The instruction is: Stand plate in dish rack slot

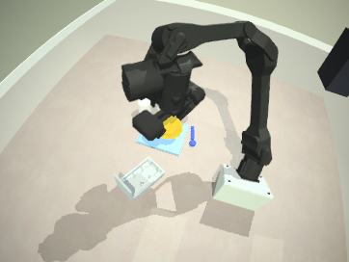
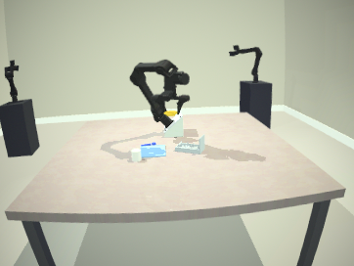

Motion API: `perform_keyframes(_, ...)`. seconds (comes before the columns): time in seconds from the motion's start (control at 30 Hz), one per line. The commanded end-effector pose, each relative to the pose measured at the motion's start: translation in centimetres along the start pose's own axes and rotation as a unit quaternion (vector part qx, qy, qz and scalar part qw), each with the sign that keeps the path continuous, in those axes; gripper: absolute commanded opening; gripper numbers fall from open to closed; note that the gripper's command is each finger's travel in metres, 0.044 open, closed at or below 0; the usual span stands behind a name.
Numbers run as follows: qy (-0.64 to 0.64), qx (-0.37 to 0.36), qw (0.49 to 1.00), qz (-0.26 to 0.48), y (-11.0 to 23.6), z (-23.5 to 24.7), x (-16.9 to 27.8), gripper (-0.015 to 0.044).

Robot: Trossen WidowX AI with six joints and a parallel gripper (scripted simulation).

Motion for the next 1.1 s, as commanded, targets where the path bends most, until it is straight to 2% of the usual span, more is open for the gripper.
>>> perform_keyframes(0.0,-0.015,0.004,1.0,0.005,-0.1,0.3,0.3,0.0)
perform_keyframes(0.47,0.095,-0.067,0.988,0.104,-4.1,-0.3,-0.7,0.0)
perform_keyframes(1.07,0.236,-0.23,0.929,0.167,-9.3,-1.4,-1.5,0.0)
Point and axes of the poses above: the point midway between the two fingers, 35 mm back from their tips, its own y axis back along the fingers, its own z axis across the jaws, x = y × z, the point moved 8 cm from there along y, back along the fingers, and after that the axes turned 3 degrees about y, right-handed, at the moved point
